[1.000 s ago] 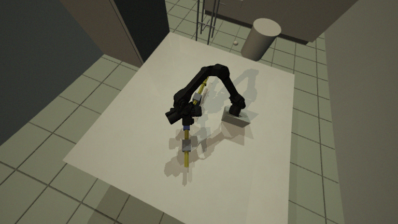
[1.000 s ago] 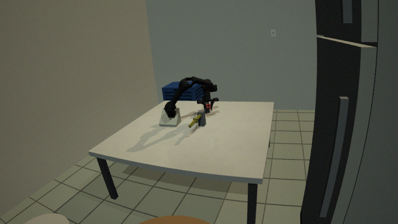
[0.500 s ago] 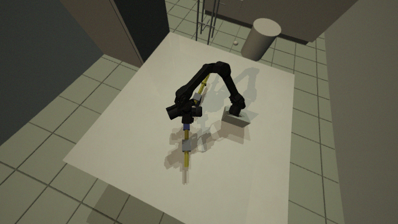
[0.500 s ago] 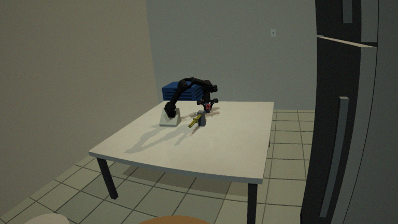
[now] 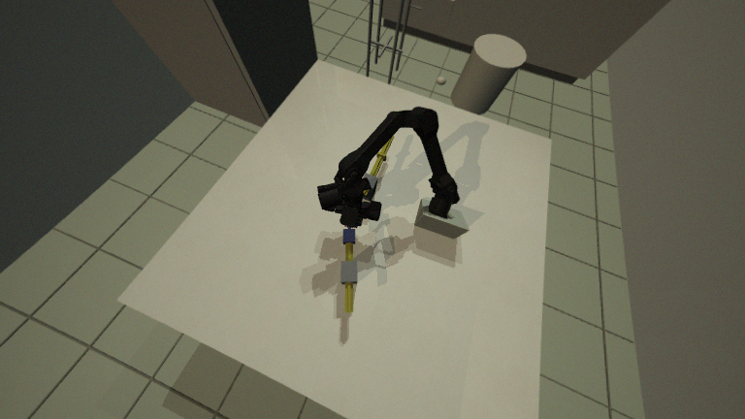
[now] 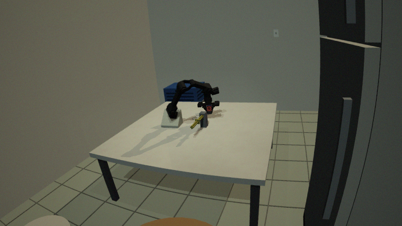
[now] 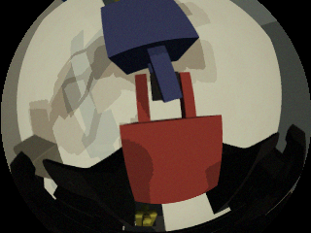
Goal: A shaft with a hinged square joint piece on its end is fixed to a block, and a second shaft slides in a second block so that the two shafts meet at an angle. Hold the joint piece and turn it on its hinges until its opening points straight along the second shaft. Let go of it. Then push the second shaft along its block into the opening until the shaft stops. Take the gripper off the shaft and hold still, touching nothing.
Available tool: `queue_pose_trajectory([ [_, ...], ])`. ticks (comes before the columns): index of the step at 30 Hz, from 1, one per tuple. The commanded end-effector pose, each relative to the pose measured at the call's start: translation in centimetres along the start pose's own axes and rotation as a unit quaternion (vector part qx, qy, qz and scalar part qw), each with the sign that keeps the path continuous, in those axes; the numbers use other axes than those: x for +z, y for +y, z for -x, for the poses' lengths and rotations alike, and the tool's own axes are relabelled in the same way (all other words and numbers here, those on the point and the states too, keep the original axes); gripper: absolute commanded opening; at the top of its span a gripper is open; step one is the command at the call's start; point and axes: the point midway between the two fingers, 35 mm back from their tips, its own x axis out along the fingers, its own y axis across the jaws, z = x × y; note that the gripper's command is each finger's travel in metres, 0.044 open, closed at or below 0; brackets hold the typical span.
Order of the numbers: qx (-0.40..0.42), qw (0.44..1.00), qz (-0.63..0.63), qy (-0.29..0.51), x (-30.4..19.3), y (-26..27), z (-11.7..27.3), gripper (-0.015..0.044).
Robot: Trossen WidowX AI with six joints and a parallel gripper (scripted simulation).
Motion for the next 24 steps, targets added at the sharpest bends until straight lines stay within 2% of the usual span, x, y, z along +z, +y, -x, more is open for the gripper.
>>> queue_pose_trajectory([
  [1,-0.003,0.999,-0.031,-0.030,-0.05,0.28,-0.29,0.0000],
  [7,-0.014,0.995,-0.067,-0.068,-0.07,0.65,-0.68,0.0000],
  [24,-0.019,0.995,-0.069,-0.075,-0.03,0.67,-0.72,0.0000],
])
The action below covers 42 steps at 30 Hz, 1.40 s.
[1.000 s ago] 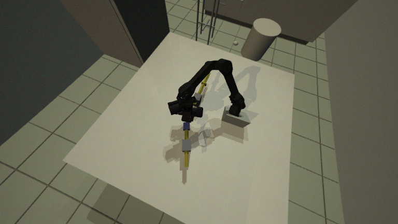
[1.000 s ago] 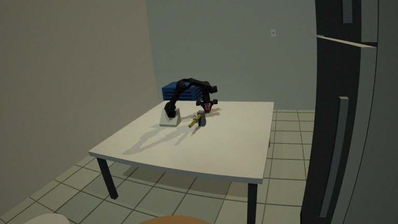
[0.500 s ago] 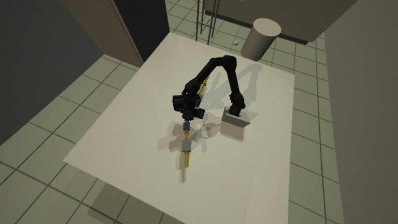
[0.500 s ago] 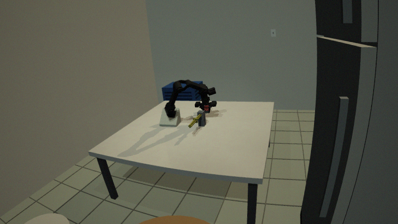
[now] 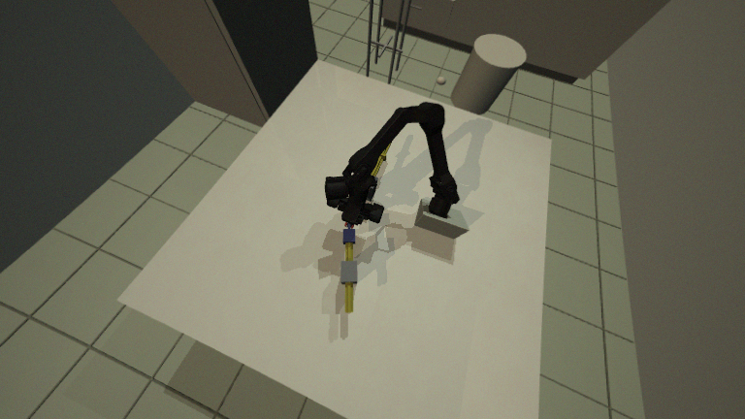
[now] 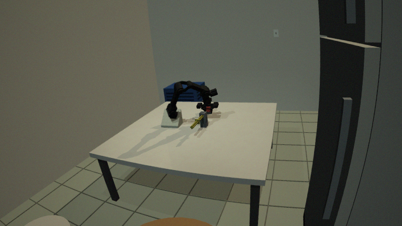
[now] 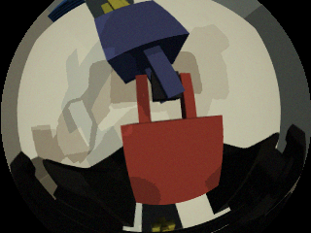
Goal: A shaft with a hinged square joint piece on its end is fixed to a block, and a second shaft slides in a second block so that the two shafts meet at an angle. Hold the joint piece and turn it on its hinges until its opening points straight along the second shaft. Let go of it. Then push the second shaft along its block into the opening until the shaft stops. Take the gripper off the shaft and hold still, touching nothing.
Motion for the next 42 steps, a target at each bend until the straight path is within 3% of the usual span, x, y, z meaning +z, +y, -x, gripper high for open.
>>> queue_pose_trajectory([
  [1,0.000,1.000,-0.002,-0.002,-0.01,0.02,-0.02,0.0000],
  [15,-0.001,1.000,-0.001,-0.001,0.00,0.02,-0.01,0.0000],
  [20,-0.001,1.000,-0.001,-0.001,0.00,0.02,-0.01,0.0131],
  [23,-0.001,1.000,-0.001,-0.001,0.00,0.02,-0.01,0.0147],
  [34,-0.001,1.000,-0.001,-0.001,0.00,0.02,-0.01,0.0436],
  [42,-0.001,1.000,-0.001,-0.001,0.00,0.02,-0.01,0.0440],
])
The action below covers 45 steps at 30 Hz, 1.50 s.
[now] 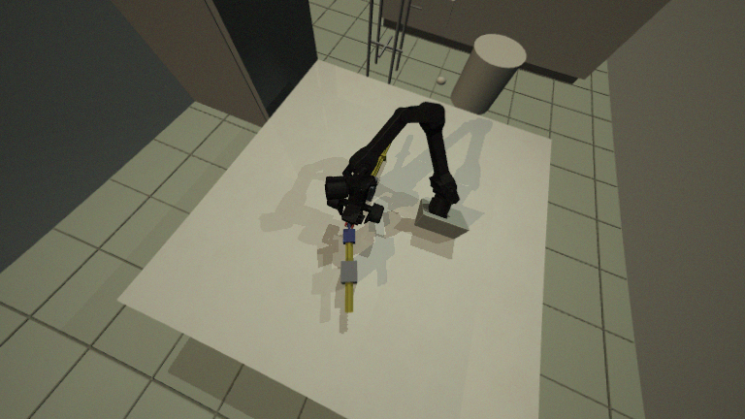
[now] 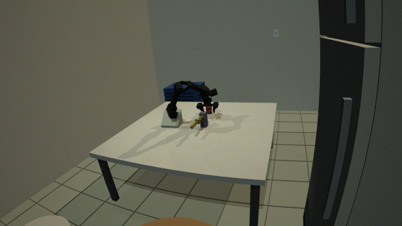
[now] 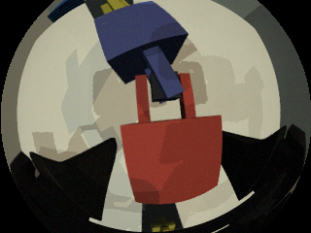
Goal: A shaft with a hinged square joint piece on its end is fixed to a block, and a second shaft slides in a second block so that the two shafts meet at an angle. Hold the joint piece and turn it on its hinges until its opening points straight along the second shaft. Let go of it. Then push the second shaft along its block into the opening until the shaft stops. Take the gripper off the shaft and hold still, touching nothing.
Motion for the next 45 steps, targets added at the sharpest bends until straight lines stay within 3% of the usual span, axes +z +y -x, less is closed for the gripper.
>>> queue_pose_trajectory([
  [1,0.000,1.000,0.000,0.000,0.0,0.0,0.0,0.0440],
  [7,0.004,1.000,-0.001,0.011,0.0,0.0,0.1,0.0440],
  [21,0.018,0.974,0.002,0.226,1.0,0.0,2.6,0.0440],
  [33,0.016,0.975,0.001,0.221,1.0,0.0,2.8,0.0440],
  [45,-0.028,0.967,-0.182,0.177,2.4,-0.7,7.7,0.0440],
])
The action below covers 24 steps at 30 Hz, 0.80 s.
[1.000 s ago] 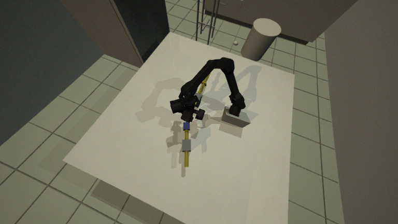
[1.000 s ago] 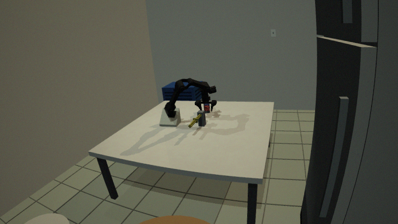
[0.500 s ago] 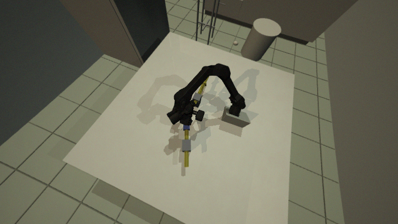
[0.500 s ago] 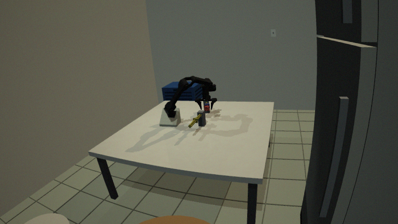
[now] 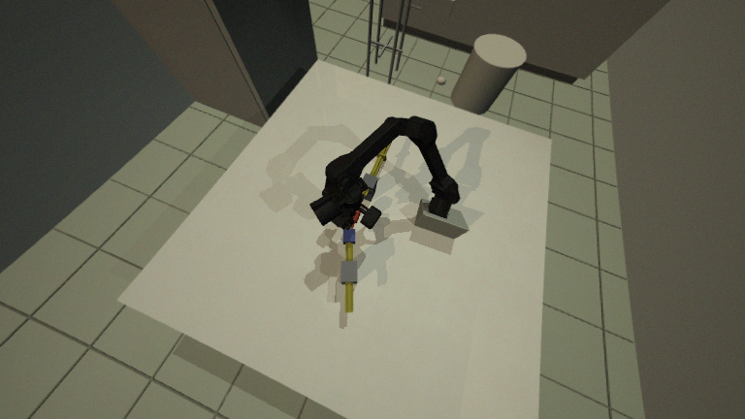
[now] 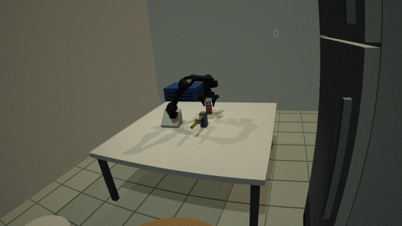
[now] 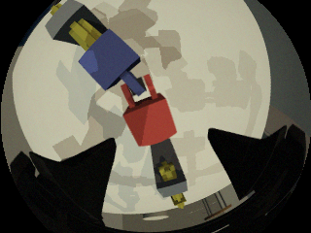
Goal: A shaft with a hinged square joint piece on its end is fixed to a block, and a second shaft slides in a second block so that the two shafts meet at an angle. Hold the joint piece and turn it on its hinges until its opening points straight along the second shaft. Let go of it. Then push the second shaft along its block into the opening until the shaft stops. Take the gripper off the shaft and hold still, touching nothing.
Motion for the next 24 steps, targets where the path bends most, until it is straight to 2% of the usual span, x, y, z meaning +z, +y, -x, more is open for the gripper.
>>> queue_pose_trajectory([
  [1,0.005,0.998,-0.067,-0.016,-0.2,-0.1,1.8,0.0440],
  [18,0.037,0.939,-0.334,-0.074,-2.1,0.0,9.1,0.0440],
  [24,0.039,0.935,-0.343,-0.076,-2.2,0.0,9.4,0.0440],
])
